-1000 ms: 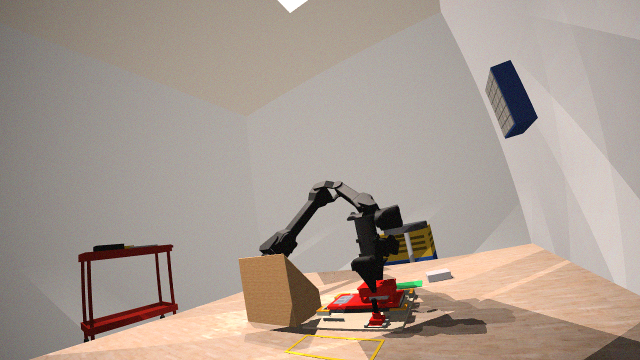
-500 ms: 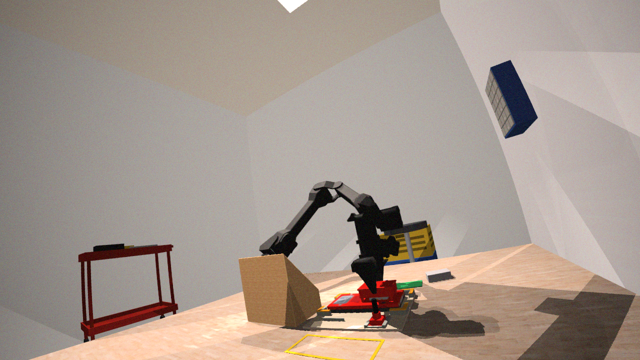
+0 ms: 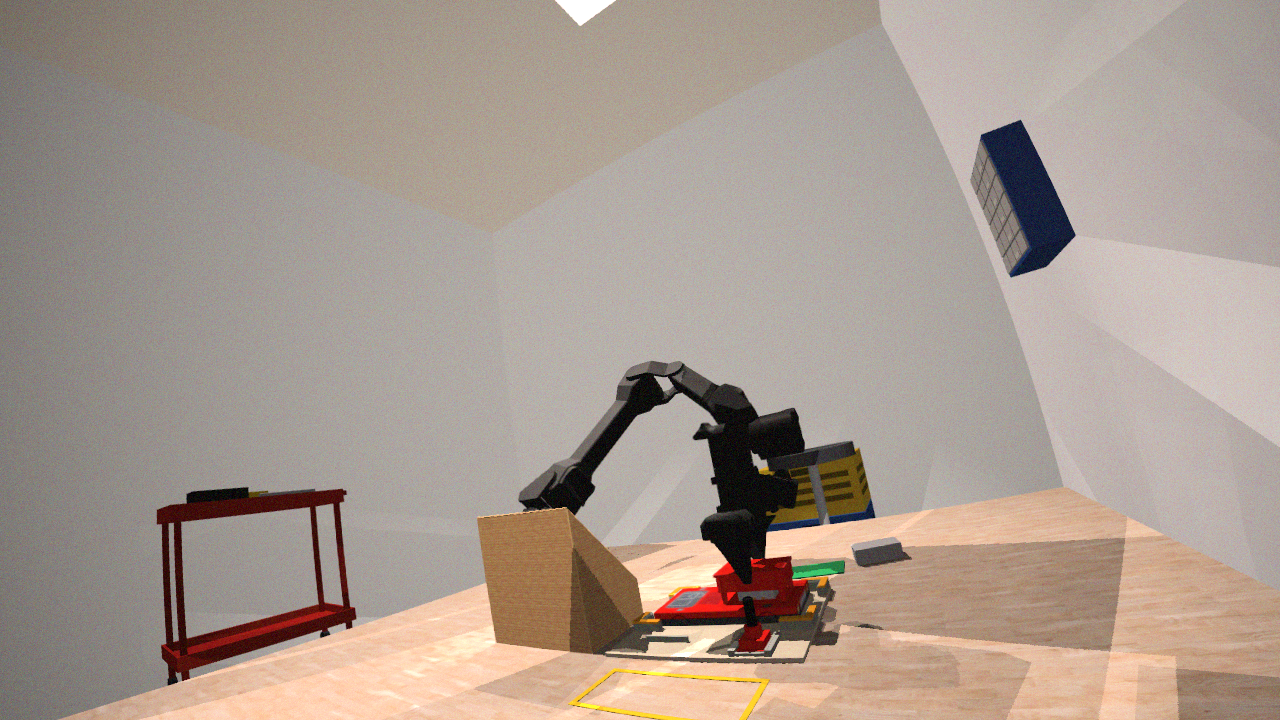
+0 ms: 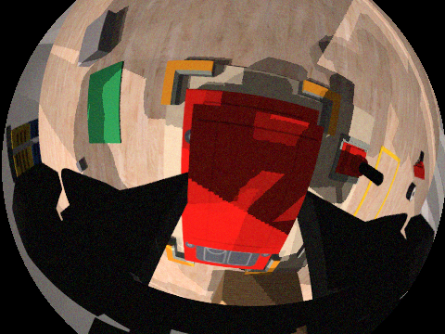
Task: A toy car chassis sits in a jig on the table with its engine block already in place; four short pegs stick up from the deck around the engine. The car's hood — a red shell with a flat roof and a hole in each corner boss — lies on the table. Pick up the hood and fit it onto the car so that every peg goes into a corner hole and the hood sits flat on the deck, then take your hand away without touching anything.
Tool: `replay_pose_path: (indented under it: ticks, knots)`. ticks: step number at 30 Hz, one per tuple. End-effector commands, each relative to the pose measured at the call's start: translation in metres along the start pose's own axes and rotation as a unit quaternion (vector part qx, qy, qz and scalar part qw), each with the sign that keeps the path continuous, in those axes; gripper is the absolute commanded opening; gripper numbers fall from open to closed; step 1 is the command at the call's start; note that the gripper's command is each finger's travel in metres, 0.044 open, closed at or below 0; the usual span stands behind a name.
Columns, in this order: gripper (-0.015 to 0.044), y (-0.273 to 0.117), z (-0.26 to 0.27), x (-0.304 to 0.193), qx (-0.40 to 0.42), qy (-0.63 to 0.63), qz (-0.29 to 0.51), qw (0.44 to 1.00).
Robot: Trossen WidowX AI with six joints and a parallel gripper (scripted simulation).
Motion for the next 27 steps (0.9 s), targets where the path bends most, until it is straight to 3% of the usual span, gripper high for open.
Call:
replay_pose_path:
  ticks: [1,27]
  knots:
    - [0.0,-0.0007,0.0003,0.0004,0.0,-0.003,0.0,1.0]
    - [0.0,0.0009,0.0003,0.0002,0.002,-0.001,-0.007,1.0]
Point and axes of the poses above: the point midway between the two fingers, 35 mm back from their tips, its own y axis out along the fingers, its own z axis across the jaws, x = y × z, the point moved 1 cm from there along -y, back along the fingers, and after that the axes turned 10 degrees about -y, right-handed, at the moved point
